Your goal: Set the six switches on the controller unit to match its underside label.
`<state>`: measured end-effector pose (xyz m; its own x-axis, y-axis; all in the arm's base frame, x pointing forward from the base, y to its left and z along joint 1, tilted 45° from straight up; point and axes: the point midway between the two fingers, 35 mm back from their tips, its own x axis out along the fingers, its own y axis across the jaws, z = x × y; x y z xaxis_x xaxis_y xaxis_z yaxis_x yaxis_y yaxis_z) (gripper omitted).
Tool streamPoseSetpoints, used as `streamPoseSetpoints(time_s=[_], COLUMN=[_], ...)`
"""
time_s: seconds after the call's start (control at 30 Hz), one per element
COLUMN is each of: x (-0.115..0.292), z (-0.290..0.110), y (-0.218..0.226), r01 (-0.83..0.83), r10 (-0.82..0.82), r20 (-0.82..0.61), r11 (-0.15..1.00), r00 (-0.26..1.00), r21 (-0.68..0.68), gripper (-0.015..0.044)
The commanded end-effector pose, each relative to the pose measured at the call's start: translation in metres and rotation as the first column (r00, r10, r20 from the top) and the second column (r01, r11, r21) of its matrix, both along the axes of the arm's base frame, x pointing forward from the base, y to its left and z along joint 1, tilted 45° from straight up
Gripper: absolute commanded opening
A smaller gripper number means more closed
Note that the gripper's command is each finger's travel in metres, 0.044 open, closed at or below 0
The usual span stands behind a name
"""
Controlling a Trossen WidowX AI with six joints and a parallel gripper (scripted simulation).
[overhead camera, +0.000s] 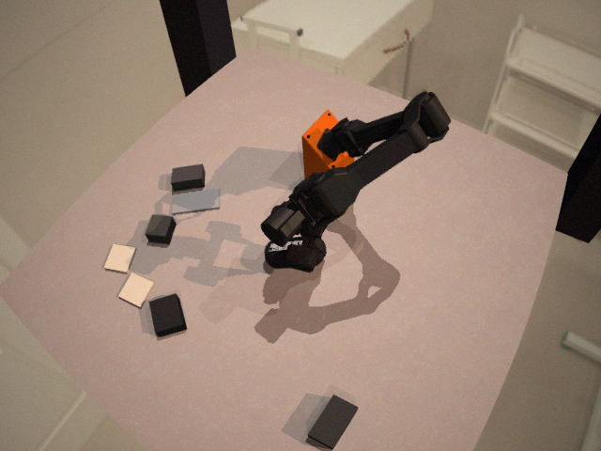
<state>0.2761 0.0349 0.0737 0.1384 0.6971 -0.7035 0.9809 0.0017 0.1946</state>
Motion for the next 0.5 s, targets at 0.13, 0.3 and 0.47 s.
streamPoseSetpoints(time_s=[0.13,0.3,0.47], x=[0.0038,0.0039,0.0025], z=[0.0000,-0.0003,-0.0002], y=[-0.0122,-0.0156,-0.0166], r01=[0.008,0.008,0.008], r10=[-0.008,-0.008,-0.008], r20=[0.012,0.012,0.012], r11=[1.000,1.000,1.000], r00=[1.000,1.000,1.000], r21=[-0.016,-0.016,-0.017], gripper=[0.0336,0.0336,0.0336])
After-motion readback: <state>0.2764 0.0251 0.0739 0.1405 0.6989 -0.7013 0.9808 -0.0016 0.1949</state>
